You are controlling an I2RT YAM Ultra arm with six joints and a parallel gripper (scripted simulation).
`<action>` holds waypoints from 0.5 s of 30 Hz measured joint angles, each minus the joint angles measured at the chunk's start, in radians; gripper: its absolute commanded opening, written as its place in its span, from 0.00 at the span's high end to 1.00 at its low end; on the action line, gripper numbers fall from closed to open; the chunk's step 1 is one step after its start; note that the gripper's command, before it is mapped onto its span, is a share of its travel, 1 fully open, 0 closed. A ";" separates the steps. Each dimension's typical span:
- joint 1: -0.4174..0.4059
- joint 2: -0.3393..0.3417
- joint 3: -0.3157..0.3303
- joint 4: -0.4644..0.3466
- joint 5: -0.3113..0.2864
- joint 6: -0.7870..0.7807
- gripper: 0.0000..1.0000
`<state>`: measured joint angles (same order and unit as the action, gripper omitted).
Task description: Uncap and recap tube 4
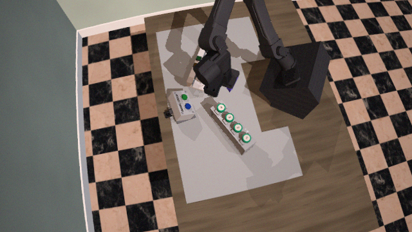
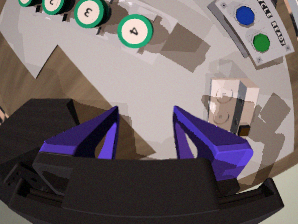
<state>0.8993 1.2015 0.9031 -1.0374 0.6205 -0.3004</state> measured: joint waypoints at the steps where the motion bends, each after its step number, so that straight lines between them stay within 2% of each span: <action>1: -0.014 -0.007 -0.007 0.007 0.009 0.009 0.51; 5: -0.087 -0.052 -0.031 0.027 0.045 0.024 0.51; 15: -0.050 -0.032 -0.037 0.039 0.116 0.156 0.51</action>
<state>0.8494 1.1690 0.8665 -0.9985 0.7361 -0.1448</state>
